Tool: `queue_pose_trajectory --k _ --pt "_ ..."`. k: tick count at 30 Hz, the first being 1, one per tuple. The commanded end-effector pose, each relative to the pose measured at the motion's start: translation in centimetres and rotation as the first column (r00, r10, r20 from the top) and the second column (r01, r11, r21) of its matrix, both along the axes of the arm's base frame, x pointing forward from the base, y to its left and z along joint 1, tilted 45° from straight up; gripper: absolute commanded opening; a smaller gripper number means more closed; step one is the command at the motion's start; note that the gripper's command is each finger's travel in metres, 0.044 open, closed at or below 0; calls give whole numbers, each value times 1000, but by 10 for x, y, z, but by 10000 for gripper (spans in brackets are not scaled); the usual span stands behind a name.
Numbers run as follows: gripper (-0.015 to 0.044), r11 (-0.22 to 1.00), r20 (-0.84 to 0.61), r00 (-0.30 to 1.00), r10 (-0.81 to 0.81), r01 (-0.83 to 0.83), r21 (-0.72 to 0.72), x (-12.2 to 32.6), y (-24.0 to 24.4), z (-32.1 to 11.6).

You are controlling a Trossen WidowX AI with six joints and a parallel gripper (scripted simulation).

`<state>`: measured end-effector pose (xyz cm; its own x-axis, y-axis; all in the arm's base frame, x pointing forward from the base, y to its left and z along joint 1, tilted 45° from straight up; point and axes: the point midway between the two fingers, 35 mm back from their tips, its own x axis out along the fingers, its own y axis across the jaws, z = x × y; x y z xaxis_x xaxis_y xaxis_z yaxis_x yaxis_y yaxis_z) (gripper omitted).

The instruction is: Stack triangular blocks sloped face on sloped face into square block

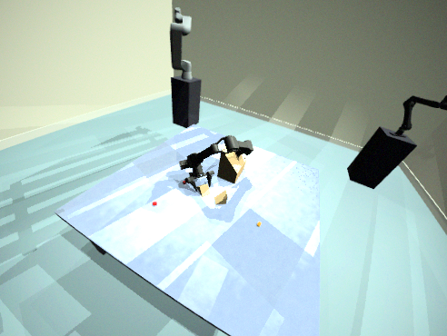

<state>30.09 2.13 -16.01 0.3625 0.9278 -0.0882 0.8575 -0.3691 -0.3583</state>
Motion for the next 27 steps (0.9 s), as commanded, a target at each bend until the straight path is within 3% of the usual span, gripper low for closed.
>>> queue_pose_trajectory --k 1,3,10,17,25,27 --pt "440 1000 0 1000 -6 6 7 2 0 2" --pt "440 1000 0 1000 -6 6 7 2 0 2" --pt "256 1000 2 1000 -4 4 2 1 0 1" --pt "210 1000 2 1000 -4 4 2 1 0 1" --pt "0 1000 -2 1000 -8 8 -9 2 -9 7" --pt "0 1000 -4 1000 -10 10 -14 3 -15 11"
